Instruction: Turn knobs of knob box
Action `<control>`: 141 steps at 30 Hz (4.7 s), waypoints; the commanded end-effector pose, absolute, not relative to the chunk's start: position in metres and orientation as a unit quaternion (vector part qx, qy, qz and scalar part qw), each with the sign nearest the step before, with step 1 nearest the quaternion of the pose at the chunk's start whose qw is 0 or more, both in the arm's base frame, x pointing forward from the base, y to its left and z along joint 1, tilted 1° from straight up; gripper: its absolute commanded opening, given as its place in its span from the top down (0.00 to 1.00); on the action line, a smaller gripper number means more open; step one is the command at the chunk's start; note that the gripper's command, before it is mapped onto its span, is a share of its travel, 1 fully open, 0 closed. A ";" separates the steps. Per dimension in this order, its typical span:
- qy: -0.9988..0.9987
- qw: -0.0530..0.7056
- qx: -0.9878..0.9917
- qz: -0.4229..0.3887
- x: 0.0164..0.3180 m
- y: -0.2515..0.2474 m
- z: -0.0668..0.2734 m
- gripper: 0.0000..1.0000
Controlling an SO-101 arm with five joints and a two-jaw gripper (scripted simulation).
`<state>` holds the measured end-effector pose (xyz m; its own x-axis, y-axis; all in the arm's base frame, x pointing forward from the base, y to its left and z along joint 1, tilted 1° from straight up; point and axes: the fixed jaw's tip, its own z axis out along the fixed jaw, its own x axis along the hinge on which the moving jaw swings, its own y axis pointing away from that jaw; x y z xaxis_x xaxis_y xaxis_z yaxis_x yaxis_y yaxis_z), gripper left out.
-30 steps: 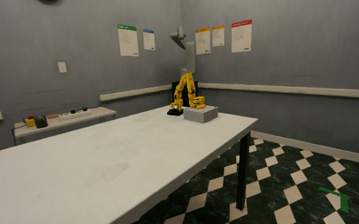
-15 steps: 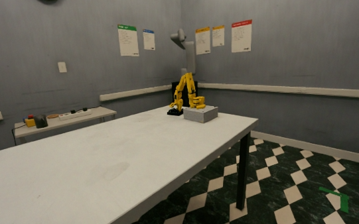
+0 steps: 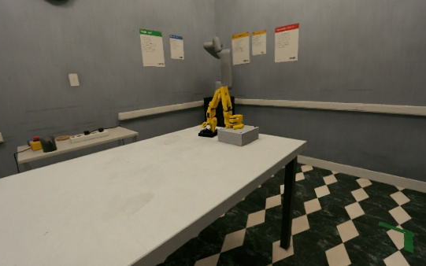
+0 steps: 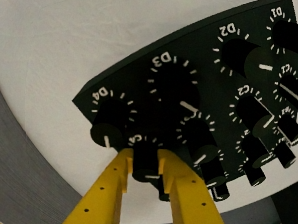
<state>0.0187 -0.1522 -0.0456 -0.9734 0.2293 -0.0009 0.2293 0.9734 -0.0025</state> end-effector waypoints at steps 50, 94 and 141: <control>0.994 -0.001 0.110 0.002 0.018 -0.150 -0.015 0.92; 0.994 -0.001 0.110 0.002 0.020 -0.161 -0.007 0.92; 0.849 -0.002 0.528 0.002 0.025 -0.166 -0.007 0.91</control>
<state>0.0243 -0.1652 -0.0056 -0.5618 0.8272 -0.0067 0.8273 0.5618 -0.0050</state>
